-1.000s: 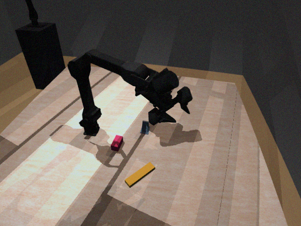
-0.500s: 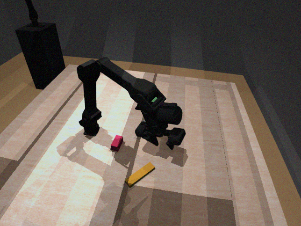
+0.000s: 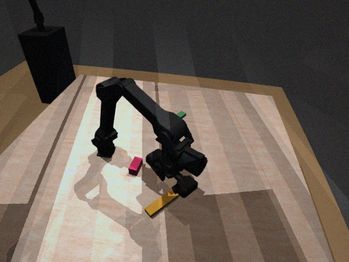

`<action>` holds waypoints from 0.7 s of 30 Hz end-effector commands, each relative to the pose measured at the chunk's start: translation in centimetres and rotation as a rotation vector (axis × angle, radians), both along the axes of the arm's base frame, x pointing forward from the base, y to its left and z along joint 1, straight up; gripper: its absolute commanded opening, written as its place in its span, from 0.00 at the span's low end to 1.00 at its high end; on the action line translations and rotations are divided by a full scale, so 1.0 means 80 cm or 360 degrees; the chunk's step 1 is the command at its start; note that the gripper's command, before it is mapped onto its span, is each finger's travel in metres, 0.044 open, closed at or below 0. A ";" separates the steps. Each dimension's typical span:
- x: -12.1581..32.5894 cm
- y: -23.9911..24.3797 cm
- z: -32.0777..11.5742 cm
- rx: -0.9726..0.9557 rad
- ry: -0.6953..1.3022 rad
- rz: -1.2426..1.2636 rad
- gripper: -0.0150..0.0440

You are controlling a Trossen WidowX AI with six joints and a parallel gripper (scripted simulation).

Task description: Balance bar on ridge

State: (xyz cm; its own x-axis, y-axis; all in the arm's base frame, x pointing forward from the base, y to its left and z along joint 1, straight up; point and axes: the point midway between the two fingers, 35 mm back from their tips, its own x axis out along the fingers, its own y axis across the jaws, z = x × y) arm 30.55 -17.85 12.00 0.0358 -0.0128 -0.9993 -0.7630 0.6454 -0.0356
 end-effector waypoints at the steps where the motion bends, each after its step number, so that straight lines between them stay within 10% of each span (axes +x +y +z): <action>1: 0.001 -0.003 -0.005 -0.0010 0.0004 -0.0018 0.79; 21: 0.002 -0.004 -0.067 -0.0010 0.0005 -0.0018 0.79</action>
State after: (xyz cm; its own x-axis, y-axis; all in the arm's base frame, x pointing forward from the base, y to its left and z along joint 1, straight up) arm 30.91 -18.20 7.27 0.0412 -0.0206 -0.9989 -0.7581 0.6505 -0.0447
